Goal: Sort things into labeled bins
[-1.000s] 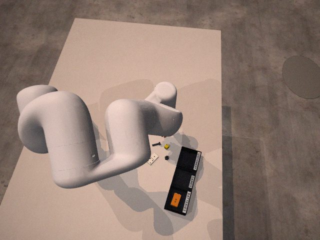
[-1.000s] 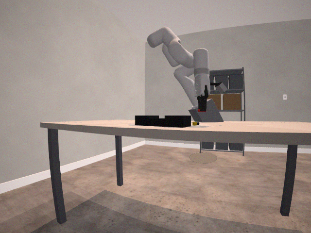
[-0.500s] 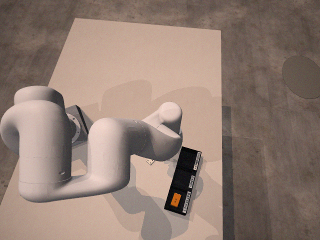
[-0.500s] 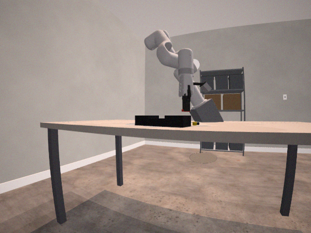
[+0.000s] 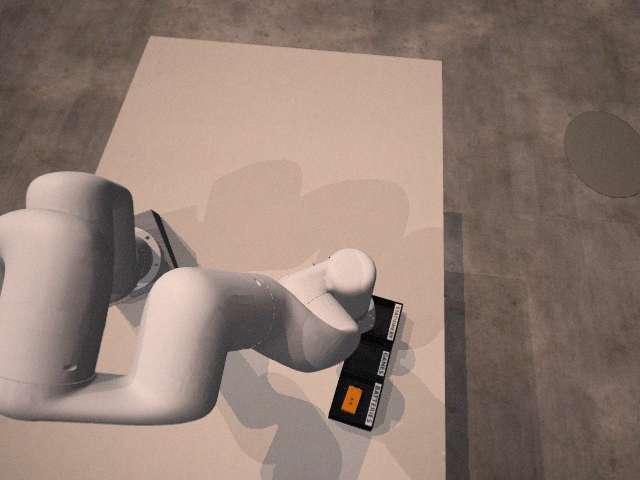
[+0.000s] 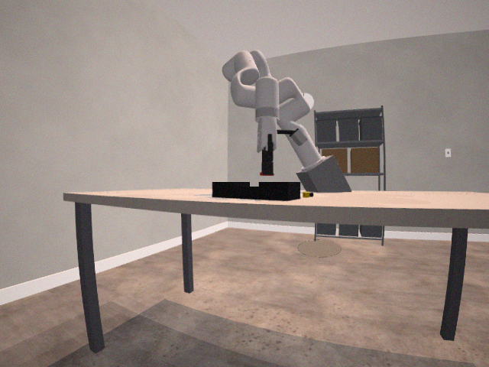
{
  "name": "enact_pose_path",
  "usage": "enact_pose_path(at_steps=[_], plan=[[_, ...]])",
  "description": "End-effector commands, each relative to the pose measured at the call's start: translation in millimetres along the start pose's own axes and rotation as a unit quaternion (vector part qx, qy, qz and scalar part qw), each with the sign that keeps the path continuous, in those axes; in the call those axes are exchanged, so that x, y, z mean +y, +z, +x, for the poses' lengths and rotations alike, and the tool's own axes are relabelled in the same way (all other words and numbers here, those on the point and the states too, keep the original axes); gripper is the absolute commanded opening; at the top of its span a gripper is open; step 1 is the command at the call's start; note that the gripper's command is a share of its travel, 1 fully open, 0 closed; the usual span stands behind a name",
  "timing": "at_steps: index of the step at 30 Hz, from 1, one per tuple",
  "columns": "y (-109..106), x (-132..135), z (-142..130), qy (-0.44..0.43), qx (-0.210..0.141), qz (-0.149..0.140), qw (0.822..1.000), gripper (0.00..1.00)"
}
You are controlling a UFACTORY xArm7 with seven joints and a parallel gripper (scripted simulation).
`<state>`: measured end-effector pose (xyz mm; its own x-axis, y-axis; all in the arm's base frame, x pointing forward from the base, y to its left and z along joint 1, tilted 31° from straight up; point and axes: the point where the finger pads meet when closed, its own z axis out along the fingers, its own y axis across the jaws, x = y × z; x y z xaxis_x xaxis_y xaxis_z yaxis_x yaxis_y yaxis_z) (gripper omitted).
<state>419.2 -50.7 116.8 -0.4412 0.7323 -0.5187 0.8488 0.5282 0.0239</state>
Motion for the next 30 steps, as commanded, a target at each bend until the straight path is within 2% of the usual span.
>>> enact_pose_path(at_steps=[1,6,9,19,21,23,24,27,30], plan=[[-1.1,-3.8,-27.8,-0.001,0.003,-0.001,1.000,0.00],[-1.0,-5.0,-33.6,0.024,0.003,-0.001,1.000,0.00],[-1.0,-8.7,-51.3,0.096,0.003,-0.001,0.995,0.00],[-0.7,-20.6,-109.1,0.232,0.003,0.000,0.973,0.00],[-0.6,-21.2,-112.8,0.260,0.003,0.000,0.966,0.00],[-0.6,-21.2,-112.8,0.260,0.003,0.000,0.966,0.00],[-0.7,-21.1,-113.1,0.300,0.003,0.000,0.954,0.00],[-0.7,-20.8,-112.4,0.332,0.003,0.000,0.943,0.00],[-0.7,-20.5,-110.9,0.337,0.003,0.000,0.941,0.00]])
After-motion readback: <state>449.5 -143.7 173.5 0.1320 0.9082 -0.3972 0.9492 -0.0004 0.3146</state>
